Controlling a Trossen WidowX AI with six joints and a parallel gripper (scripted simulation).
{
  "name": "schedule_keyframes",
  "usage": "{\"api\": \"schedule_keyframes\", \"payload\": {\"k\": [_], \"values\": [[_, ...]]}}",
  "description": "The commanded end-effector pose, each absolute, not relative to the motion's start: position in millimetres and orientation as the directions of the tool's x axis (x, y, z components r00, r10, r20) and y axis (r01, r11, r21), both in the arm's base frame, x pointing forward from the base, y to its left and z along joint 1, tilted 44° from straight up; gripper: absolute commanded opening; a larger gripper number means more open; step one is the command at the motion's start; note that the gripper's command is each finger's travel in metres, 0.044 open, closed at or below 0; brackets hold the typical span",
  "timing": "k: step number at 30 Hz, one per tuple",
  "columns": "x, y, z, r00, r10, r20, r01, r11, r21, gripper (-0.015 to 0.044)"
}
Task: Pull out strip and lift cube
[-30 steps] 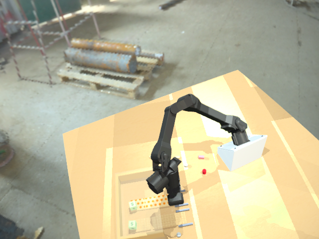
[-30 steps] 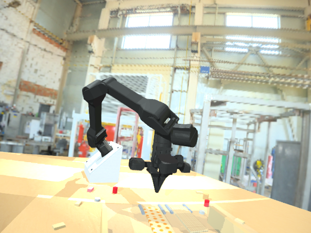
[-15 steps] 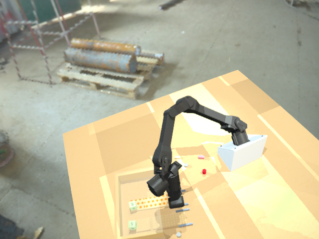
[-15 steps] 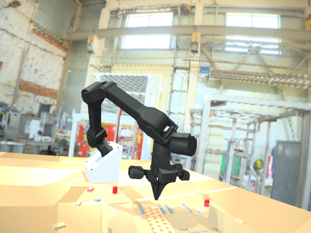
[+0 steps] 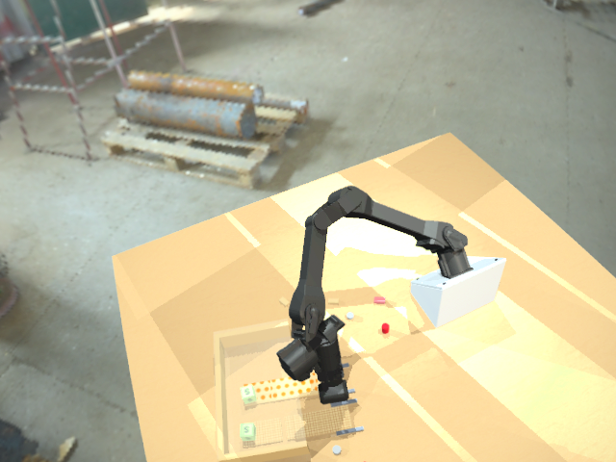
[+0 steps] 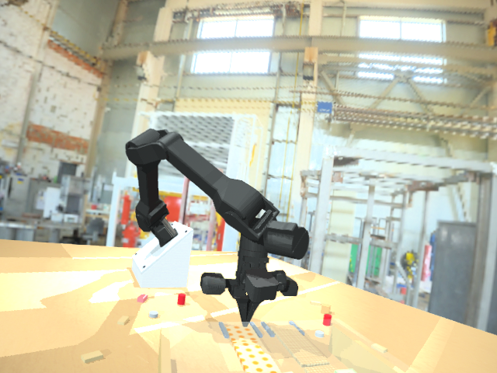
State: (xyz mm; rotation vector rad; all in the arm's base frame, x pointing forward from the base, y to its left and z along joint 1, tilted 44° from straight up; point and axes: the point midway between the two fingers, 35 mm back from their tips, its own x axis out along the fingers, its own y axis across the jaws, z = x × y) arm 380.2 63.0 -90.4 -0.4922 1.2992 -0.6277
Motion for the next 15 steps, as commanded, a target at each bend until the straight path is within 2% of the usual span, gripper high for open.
{"api": "schedule_keyframes", "payload": {"k": [1, 15], "values": [[379.0, 54.2, -95.9, 0.139, -0.68, -0.72, 0.147, 0.733, -0.664, 0.0], [379.1, 51.2, -98.6, 0.139, -0.68, -0.72, 0.147, 0.733, -0.664, 0.0]]}}
